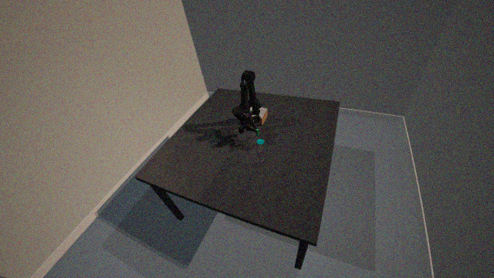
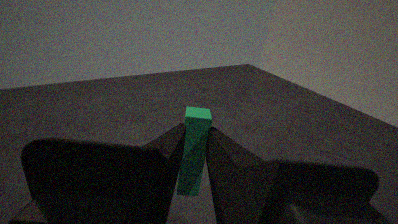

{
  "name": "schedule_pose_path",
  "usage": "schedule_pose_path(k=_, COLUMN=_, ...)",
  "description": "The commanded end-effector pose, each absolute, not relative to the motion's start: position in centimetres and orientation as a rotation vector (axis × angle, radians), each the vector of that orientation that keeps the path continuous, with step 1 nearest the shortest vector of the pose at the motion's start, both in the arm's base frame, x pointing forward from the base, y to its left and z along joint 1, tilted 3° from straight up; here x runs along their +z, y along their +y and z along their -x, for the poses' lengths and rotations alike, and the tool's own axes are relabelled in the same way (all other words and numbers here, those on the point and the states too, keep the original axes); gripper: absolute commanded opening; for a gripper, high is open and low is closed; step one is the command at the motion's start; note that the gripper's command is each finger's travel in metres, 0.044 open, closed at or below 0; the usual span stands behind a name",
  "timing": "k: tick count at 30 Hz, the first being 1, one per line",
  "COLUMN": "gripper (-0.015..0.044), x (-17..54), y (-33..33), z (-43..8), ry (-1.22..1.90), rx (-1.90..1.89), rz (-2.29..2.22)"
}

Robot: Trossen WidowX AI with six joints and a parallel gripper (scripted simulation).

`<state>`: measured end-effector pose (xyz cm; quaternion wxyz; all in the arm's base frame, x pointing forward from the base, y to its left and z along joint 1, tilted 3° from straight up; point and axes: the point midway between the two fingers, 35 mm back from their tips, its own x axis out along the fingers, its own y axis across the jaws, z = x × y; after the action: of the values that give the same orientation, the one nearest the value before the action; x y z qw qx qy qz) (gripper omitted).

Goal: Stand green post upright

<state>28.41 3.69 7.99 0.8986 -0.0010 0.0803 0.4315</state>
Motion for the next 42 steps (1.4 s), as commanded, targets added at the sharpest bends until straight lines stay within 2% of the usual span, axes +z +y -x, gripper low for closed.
schedule_pose_path(k=1, gripper=0.0023, x=8.1, y=3.7, z=-27.9, ry=0.152, rx=0.902, rz=-0.004)
schedule_pose_path(k=42, gripper=0.0023, x=9.3, y=4.0, z=-24.5, ry=0.034, rx=0.973, rz=0.025)
